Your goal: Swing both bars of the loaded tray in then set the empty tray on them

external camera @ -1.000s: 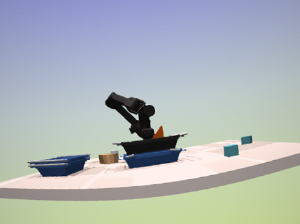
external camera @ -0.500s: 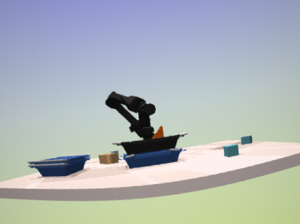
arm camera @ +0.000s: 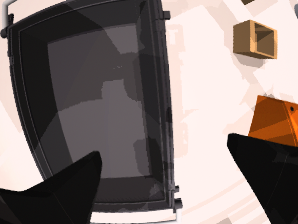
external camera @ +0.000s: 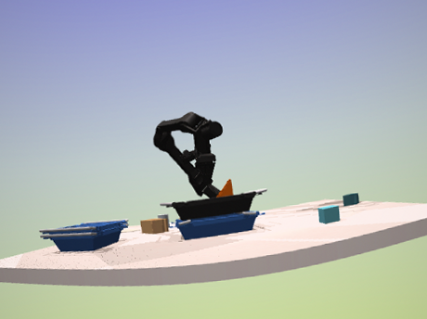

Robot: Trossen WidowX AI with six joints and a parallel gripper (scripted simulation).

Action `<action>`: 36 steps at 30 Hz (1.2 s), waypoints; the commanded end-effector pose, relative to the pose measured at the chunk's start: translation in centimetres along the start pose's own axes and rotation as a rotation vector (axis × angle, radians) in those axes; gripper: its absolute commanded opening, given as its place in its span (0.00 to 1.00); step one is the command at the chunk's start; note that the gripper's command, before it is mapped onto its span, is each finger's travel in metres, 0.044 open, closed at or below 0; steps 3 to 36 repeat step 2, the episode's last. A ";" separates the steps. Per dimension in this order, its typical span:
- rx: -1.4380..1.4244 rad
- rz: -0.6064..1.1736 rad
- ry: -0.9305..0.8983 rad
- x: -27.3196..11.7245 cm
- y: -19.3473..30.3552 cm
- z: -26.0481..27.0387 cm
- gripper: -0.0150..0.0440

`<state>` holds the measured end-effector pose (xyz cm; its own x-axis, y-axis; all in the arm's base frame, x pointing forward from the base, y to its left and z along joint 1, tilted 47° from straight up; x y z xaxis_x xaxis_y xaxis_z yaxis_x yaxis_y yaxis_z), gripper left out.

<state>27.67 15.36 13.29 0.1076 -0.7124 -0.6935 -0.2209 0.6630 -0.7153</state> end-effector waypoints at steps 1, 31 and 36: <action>0.007 0.002 0.005 -1.0 -0.1 -0.1 1.00; 0.001 0.000 -0.001 -0.5 0.0 -0.3 1.00; 0.001 0.000 -0.001 -0.5 0.0 -0.3 1.00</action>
Point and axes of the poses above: the point midway between the two fingers, 35 mm back from their tips, its own x axis out along the fingers, its own z axis across the jaws, y = z × x, the point moved 9 cm from there along -x, back along the fingers, and after that the axes turned 3 degrees about x, right-handed, at the moved point
